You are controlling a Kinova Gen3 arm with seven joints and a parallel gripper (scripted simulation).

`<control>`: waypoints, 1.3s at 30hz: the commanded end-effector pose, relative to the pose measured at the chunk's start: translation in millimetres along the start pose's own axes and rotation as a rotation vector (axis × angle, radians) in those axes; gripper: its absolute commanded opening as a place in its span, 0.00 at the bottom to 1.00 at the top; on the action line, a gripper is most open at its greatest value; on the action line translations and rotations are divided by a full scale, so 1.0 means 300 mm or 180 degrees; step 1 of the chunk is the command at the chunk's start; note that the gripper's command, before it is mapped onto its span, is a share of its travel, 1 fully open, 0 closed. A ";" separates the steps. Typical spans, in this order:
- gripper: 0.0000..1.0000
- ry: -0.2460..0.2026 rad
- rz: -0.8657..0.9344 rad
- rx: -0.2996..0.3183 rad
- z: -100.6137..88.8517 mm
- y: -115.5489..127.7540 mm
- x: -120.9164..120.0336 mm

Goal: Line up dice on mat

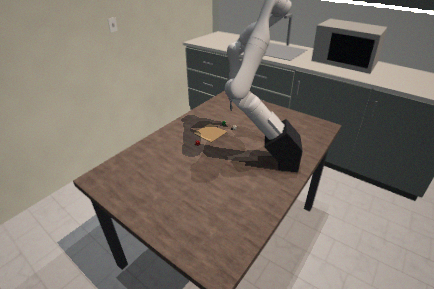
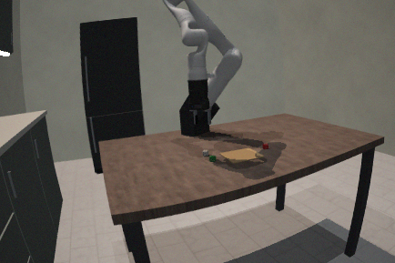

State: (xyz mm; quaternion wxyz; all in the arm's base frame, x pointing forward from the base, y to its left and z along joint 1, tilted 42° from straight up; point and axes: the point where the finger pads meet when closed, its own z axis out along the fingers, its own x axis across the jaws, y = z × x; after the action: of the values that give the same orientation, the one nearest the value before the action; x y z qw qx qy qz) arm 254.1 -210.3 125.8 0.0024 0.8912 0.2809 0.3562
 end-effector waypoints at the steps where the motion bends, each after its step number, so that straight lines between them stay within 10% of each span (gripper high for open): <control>1: 1.00 0.0028 0.0060 -0.0015 -0.003 0.008 0.005; 11: 1.00 0.0036 0.0050 -0.0011 0.008 0.007 0.011; 19: 1.00 0.0059 0.0057 0.0000 0.176 0.001 0.018; 20: 1.00 0.0059 0.0056 0.0001 0.177 0.001 0.019; 21: 0.70 0.0043 0.0044 0.0008 0.175 -0.001 0.016; 39: 0.70 0.0034 0.0047 0.0003 0.173 0.001 0.013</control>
State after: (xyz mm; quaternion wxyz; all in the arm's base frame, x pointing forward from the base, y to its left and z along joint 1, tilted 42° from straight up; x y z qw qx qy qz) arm 289.0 -199.4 89.9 -0.0037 0.8918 0.2730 0.3608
